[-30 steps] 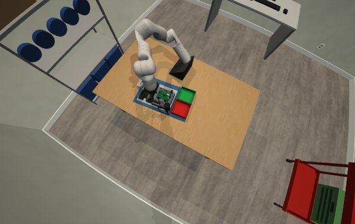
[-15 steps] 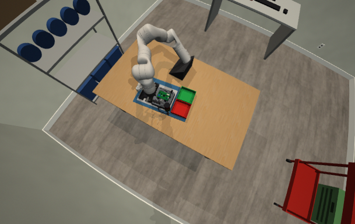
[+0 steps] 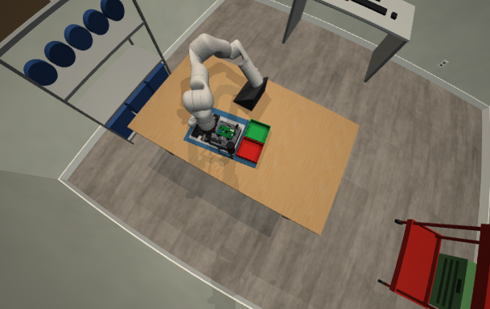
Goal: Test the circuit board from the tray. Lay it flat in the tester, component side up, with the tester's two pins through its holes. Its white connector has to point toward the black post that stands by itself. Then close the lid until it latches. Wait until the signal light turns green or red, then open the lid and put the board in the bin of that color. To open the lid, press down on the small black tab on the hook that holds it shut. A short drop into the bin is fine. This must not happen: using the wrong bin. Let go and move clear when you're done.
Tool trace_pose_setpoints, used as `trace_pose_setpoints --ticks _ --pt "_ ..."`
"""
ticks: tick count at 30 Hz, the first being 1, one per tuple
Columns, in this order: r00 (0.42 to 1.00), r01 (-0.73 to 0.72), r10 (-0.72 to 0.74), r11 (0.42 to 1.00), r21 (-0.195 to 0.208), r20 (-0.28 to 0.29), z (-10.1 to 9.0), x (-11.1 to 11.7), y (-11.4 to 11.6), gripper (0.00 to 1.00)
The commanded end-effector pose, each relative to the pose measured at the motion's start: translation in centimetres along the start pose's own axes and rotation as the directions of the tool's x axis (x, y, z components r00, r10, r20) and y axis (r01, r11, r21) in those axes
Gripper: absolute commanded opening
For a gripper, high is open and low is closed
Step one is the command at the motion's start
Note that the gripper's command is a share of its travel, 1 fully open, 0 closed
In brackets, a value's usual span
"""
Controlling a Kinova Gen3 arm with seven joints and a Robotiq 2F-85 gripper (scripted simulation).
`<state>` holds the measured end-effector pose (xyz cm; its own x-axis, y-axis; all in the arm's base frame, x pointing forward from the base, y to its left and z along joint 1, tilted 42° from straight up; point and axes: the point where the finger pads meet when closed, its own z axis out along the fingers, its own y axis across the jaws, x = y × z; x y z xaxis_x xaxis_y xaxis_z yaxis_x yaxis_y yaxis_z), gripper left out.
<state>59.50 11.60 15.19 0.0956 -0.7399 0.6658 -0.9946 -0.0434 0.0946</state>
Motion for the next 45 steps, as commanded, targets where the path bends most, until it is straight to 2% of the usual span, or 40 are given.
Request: trace_pose_setpoints --ticks 1,16,45 --pt "1.000 0.000 0.000 1.000 0.001 0.000 0.0 0.0 0.0 0.50" --pt "1.000 0.000 0.000 1.000 0.001 0.000 1.5 0.0 0.0 0.50" --pt "1.000 0.000 0.000 1.000 0.001 0.000 1.8 0.0 0.0 0.50"
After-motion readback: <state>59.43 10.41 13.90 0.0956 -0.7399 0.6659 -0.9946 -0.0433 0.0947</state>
